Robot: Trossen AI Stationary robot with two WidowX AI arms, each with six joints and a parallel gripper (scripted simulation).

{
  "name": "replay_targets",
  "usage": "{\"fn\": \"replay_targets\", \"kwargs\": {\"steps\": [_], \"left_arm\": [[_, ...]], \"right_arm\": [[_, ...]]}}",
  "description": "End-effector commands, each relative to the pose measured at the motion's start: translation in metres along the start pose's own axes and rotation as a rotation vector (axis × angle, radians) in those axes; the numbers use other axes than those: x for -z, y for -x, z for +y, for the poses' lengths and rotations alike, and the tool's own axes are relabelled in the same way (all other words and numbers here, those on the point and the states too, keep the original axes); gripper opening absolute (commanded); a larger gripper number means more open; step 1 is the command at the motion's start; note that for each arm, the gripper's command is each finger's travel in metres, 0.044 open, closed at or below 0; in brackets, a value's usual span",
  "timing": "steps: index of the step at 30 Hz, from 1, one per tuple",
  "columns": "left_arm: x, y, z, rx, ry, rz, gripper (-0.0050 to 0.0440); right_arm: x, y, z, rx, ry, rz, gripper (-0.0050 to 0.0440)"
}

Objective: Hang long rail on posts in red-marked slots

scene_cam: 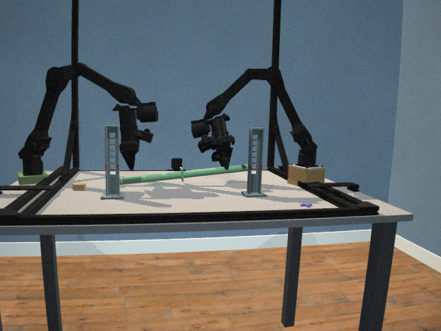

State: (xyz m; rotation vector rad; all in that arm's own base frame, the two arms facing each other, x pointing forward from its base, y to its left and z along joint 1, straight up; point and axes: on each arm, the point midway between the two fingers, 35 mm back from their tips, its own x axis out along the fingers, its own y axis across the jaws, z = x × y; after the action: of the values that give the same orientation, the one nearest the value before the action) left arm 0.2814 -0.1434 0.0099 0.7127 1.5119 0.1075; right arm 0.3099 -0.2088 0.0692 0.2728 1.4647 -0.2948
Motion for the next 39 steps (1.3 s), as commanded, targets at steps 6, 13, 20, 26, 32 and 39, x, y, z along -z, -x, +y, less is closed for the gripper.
{"fn": "replay_targets", "kwargs": {"steps": [6, 13, 20, 26, 32, 39], "left_arm": [[-0.001, 0.000, 0.001, -0.006, 0.003, -0.003, 0.0000], [-0.001, 0.001, 0.001, -0.005, 0.001, -0.005, 0.0000], [-0.001, 0.001, 0.001, -0.005, 0.000, -0.005, 0.0000], [-0.001, 0.000, 0.001, -0.005, 0.002, -0.004, 0.0000], [-0.001, 0.000, 0.001, -0.006, 0.003, -0.003, 0.0000], [-0.001, 0.000, 0.001, -0.006, 0.003, -0.003, 0.0000]], "right_arm": [[-0.005, 0.005, -0.002, 0.004, 0.002, -0.010, 0.0440], [-0.006, -0.008, 0.007, 0.151, -0.001, 0.020, 0.0272], [-0.007, -0.017, 0.015, 0.289, -0.002, 0.025, 0.0160], [-0.009, -0.023, 0.024, 0.458, -0.002, 0.003, 0.0160], [-0.010, -0.025, 0.028, 0.528, -0.002, -0.015, 0.0160], [-0.010, -0.030, 0.025, 0.528, -0.002, -0.015, 0.0160]]}}
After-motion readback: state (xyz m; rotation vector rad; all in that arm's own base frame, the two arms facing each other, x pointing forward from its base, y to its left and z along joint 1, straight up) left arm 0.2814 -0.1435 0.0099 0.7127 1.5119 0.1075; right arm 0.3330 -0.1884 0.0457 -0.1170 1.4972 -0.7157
